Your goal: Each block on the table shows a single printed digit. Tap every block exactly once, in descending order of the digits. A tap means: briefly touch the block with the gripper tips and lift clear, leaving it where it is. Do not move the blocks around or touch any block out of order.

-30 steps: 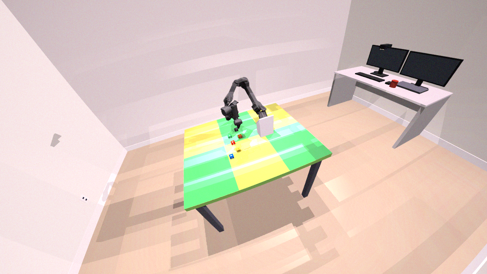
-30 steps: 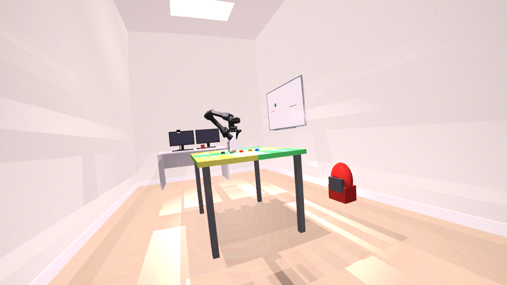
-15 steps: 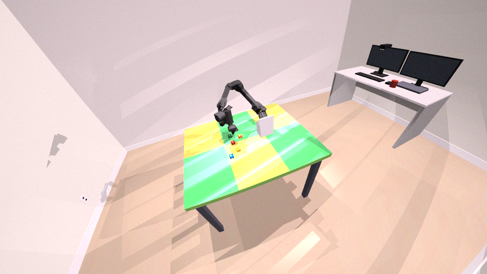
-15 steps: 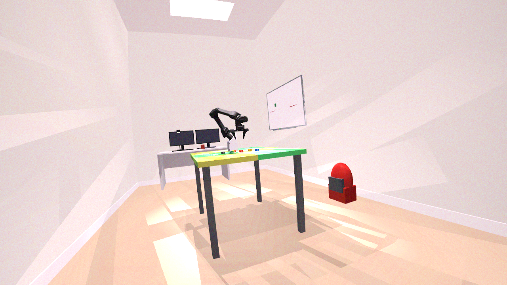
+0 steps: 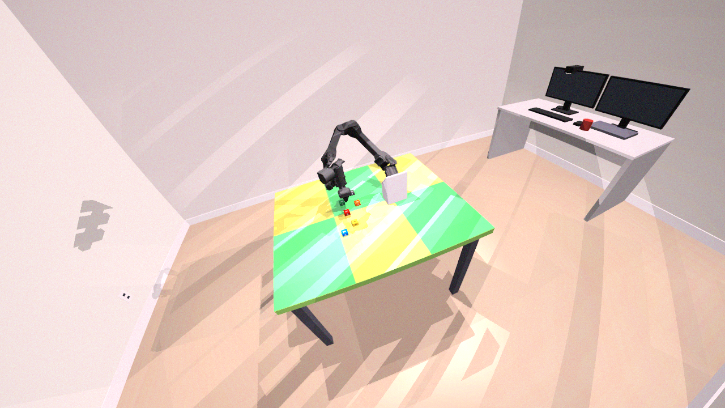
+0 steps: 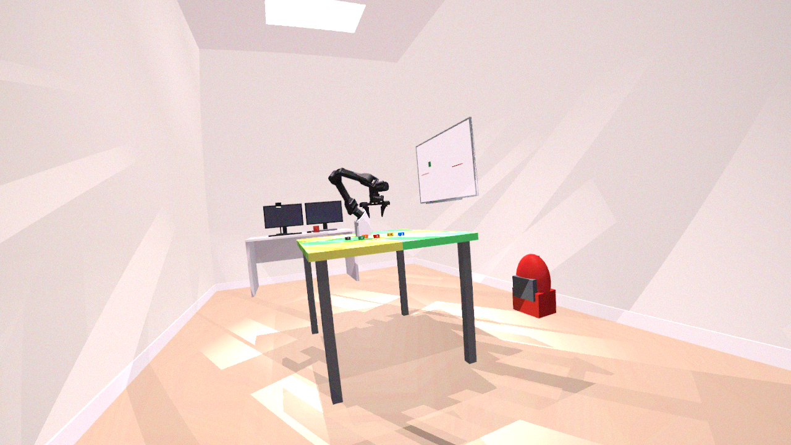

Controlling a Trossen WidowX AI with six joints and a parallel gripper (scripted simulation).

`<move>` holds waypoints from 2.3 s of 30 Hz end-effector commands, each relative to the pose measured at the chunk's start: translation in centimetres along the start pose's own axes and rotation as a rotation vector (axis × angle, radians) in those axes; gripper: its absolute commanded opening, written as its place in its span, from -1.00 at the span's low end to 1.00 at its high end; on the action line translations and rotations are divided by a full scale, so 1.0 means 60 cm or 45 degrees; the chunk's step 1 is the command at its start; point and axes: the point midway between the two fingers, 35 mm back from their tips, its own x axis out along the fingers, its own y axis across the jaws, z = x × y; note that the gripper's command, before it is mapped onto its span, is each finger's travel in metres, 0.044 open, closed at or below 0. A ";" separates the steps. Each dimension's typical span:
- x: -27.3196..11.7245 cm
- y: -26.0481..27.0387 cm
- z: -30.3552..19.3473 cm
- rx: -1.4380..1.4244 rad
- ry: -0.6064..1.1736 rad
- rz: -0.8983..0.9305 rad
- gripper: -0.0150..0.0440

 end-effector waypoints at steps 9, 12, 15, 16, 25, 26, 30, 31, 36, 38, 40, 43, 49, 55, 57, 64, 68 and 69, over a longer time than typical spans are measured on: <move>-0.002 0.066 0.002 0.003 0.004 0.011 0.86; -0.002 0.140 -0.007 0.004 0.003 0.012 0.86; -0.002 0.157 -0.010 0.005 0.004 0.011 0.86; -0.002 0.157 -0.010 0.005 0.004 0.011 0.86; -0.002 0.157 -0.010 0.005 0.004 0.011 0.86; -0.002 0.157 -0.010 0.005 0.004 0.011 0.86; -0.002 0.157 -0.010 0.005 0.004 0.011 0.86; -0.002 0.157 -0.010 0.005 0.004 0.011 0.86; -0.002 0.162 -0.002 0.007 0.004 0.014 0.86; -0.003 0.177 0.021 0.012 0.006 0.019 0.86; -0.003 0.193 0.044 0.016 0.006 0.022 0.86; -0.004 0.215 0.077 0.015 0.003 0.021 0.86; -0.004 0.229 0.101 0.010 -0.001 0.015 0.86; -0.004 0.229 0.101 0.010 -0.001 0.015 0.86; -0.004 0.229 0.101 0.010 -0.001 0.015 0.86; -0.004 0.229 0.101 0.010 -0.001 0.015 0.86; -0.006 0.213 0.105 0.009 -0.001 0.017 0.86; -0.008 0.192 0.108 0.008 -0.001 0.020 0.86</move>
